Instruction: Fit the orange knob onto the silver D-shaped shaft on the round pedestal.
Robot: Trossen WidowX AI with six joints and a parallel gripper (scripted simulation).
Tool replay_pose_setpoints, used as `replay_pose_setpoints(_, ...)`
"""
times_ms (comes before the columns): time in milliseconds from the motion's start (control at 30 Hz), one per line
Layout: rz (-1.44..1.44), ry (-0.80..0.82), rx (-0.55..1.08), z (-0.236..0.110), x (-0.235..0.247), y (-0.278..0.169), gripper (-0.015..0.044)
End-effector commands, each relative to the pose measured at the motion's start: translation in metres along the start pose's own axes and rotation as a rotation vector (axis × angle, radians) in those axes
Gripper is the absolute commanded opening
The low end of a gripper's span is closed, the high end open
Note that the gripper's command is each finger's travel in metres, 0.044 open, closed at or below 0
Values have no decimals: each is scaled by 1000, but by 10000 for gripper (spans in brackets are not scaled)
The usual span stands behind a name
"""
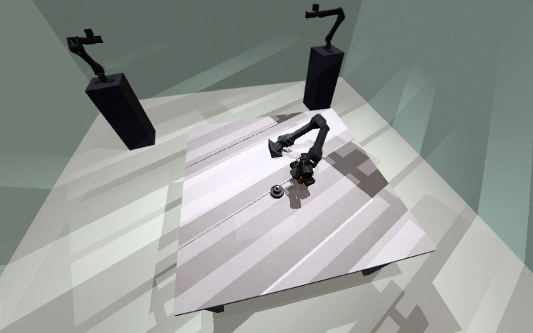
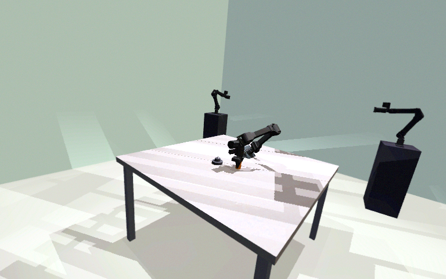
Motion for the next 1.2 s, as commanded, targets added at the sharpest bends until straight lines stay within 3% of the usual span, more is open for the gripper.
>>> replay_pose_setpoints(0,-41,31,-33,-8,3,6,33)
replay_pose_setpoints(67,-49,37,-43,-19,5,8,0)
replay_pose_setpoints(767,-51,47,-51,-135,-2,-2,0)
replay_pose_setpoints(1167,-47,169,-45,-146,-12,-2,0)
Point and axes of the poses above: the point midway between the two fingers, 35 mm back from their tips, its own z axis out along the fingers, its own x axis across the jaws, y = z × x, the point moved 3 cm from there along -z, back along the fingers, and after that the axes turned 1 degree about z, right-handed, at the moved point
